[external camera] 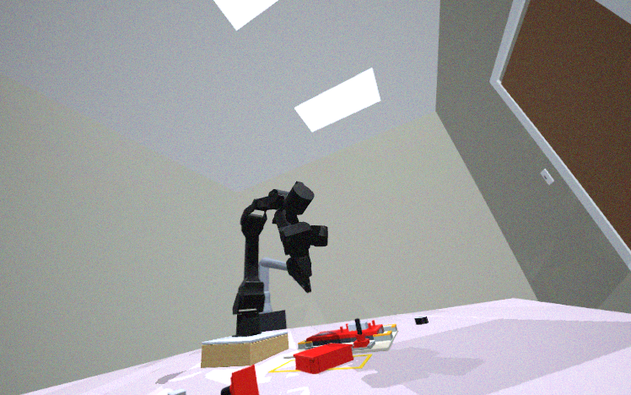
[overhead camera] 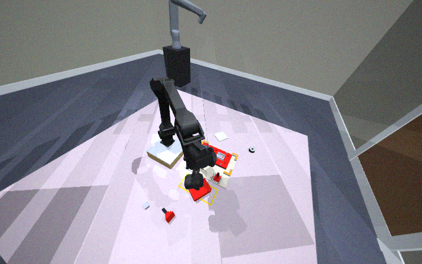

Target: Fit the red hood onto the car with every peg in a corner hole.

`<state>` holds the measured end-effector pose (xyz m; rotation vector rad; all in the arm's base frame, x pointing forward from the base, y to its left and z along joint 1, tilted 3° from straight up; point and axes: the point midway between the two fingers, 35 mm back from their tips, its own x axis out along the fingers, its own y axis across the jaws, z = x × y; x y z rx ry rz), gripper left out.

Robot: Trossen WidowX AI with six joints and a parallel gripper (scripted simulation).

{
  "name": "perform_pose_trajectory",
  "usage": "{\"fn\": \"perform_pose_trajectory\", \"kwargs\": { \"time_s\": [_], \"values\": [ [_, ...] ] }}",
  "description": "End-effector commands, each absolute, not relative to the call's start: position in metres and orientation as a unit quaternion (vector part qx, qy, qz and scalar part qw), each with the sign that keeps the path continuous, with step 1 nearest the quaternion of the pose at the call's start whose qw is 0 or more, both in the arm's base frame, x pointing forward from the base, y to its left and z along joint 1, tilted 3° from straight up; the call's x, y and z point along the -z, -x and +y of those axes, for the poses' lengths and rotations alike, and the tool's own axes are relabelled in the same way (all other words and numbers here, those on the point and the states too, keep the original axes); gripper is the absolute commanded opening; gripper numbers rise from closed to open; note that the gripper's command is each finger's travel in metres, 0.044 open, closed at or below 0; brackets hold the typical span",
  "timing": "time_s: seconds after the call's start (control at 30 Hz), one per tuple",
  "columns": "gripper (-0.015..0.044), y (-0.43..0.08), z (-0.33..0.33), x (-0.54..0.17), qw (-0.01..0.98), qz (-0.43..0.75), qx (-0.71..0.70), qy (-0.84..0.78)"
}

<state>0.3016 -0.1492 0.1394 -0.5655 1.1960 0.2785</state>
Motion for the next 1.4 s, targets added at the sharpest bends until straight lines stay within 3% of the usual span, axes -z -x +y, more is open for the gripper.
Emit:
{"fn": "perform_pose_trajectory", "kwargs": {
  "time_s": [0.0,0.23,1.37],
  "values": [
    [0.044,-0.312,-0.143,-0.113,0.718,0.577,-0.229,0.314],
    [0.044,-0.319,-0.134,-0.078,0.631,0.583,-0.36,0.365],
    [0.044,-0.319,-0.132,-0.062,0.631,0.583,-0.36,0.365]
  ]
}}
